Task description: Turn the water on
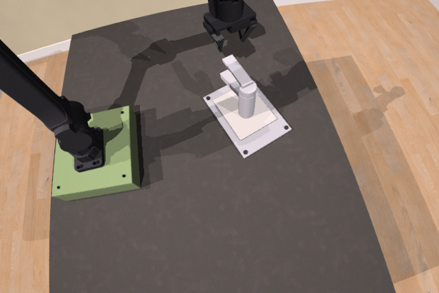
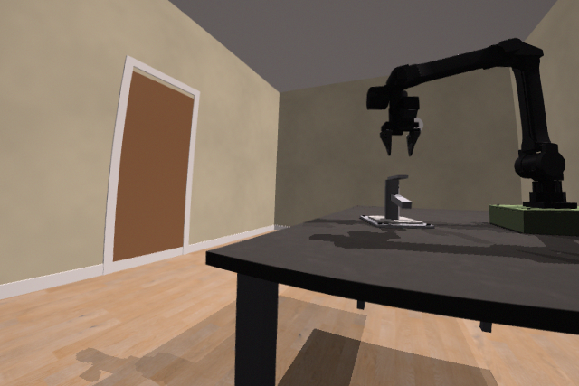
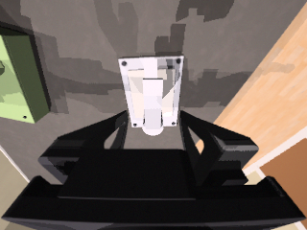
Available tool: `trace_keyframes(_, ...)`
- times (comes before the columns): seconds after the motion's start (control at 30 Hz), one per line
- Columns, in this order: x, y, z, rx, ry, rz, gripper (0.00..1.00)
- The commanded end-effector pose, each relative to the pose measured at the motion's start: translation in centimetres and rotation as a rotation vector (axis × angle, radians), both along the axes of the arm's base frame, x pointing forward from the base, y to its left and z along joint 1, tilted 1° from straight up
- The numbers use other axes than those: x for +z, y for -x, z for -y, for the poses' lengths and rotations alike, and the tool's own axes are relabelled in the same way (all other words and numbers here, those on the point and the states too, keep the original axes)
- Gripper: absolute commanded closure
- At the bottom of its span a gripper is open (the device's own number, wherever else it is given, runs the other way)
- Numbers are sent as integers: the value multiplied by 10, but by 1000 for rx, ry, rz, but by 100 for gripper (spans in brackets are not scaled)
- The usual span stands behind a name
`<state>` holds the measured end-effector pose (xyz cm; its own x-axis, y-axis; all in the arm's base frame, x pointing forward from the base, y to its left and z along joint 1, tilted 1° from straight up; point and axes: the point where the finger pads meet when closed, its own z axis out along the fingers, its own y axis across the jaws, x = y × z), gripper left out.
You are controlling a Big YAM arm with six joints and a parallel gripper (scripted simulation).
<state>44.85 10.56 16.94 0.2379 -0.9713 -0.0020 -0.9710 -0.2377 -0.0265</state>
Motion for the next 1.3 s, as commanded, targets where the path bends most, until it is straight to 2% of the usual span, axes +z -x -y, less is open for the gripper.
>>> trace_keyframes(0.0,-11,-4,-1,3,1,-9,34)
trace_keyframes(0.6,-40,-1,-1,3,2,-16,34)
trace_keyframes(0.73,-40,-5,-2,3,0,-6,34)
trace_keyframes(1.07,-56,-2,-2,3,2,-15,34)
trace_keyframes(1.27,-56,-5,-2,3,0,-8,34)
